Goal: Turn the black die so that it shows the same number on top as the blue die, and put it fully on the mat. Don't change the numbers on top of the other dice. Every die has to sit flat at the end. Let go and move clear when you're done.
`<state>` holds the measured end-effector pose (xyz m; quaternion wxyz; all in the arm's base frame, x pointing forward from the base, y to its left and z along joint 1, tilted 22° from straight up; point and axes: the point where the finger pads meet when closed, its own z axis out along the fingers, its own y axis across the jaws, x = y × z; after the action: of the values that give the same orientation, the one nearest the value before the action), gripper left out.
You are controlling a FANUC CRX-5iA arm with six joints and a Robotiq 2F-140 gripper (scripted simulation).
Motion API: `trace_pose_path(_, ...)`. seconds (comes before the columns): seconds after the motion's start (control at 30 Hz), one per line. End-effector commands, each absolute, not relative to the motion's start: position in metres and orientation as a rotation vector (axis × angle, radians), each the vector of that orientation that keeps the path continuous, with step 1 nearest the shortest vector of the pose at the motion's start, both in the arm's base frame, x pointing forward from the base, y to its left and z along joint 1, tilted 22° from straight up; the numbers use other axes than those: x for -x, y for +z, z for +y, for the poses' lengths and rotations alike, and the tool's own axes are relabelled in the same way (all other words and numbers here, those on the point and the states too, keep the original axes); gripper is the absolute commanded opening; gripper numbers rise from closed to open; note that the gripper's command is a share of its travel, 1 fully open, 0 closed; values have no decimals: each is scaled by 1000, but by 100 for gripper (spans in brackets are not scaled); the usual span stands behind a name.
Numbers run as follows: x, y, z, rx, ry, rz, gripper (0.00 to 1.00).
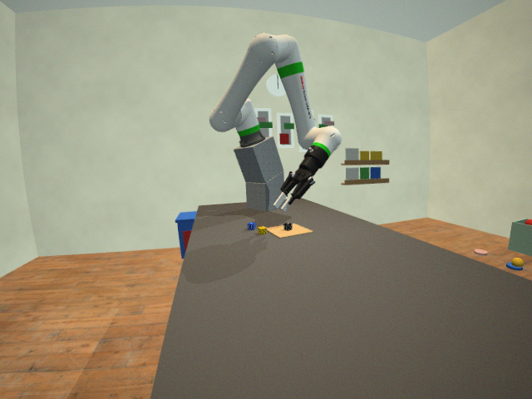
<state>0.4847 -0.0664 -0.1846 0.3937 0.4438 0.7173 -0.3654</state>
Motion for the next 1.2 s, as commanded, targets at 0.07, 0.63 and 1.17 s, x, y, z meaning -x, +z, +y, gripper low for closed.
trace_pose_path(0.07, -480, -183, -77, -1264, -912, 2014, 25)
trace_pose_path(0.63, -506, -149, -63, -1400, -489, 2384, 25)
trace_pose_path(1.17, -525, -124, -57, -1376, -292, 2443, 100)
